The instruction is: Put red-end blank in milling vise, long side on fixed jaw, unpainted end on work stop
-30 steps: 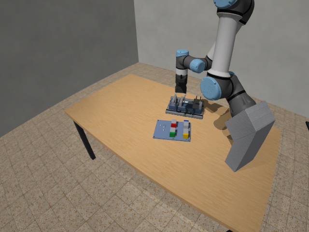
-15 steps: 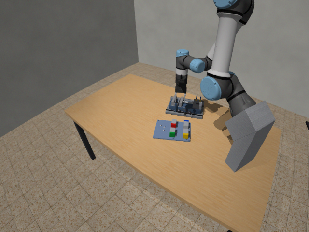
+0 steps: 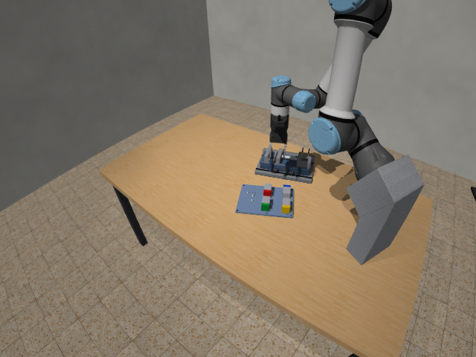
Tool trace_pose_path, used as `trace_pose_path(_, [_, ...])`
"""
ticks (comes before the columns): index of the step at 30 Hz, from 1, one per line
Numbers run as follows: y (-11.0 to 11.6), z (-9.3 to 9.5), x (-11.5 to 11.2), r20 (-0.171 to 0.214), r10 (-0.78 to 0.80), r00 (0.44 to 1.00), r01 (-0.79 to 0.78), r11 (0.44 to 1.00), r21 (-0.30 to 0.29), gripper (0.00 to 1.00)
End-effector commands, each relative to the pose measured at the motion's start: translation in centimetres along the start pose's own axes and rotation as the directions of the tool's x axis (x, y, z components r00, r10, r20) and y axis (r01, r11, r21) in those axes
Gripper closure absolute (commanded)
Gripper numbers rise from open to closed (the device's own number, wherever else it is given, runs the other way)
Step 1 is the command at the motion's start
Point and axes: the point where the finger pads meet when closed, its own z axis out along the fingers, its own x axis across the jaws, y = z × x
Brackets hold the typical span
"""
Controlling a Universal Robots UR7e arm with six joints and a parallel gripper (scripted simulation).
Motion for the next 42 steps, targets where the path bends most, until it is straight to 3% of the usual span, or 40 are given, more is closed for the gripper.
trace_pose_path(1, [0.0, 0.0, 0.0, -0.001, 0.0, 1.0, 0.0, 1.0, -0.001, 0.0])
trace_pose_path(5, [0.0, 0.0, 0.0, -0.001, 0.0, 1.0, 0.0, 1.0, -0.001, 0.0])
trace_pose_path(10, [-0.3, 6.0, 0.0, -0.001, 0.0, 1.0, 0.0, 1.0, -0.001, 0.0])
trace_pose_path(23, [-0.3, 6.0, -0.1, 0.0, 0.0, 1.0, 0.0, 1.0, 0.005, 0.0])
trace_pose_path(27, [-0.4, 8.0, 0.1, -0.001, 0.0, 1.0, 0.0, 1.0, -0.001, 0.0])
trace_pose_path(42, [-0.3, 7.4, 0.1, -0.001, 0.0, 1.0, 0.0, 1.0, 0.0, 0.0])
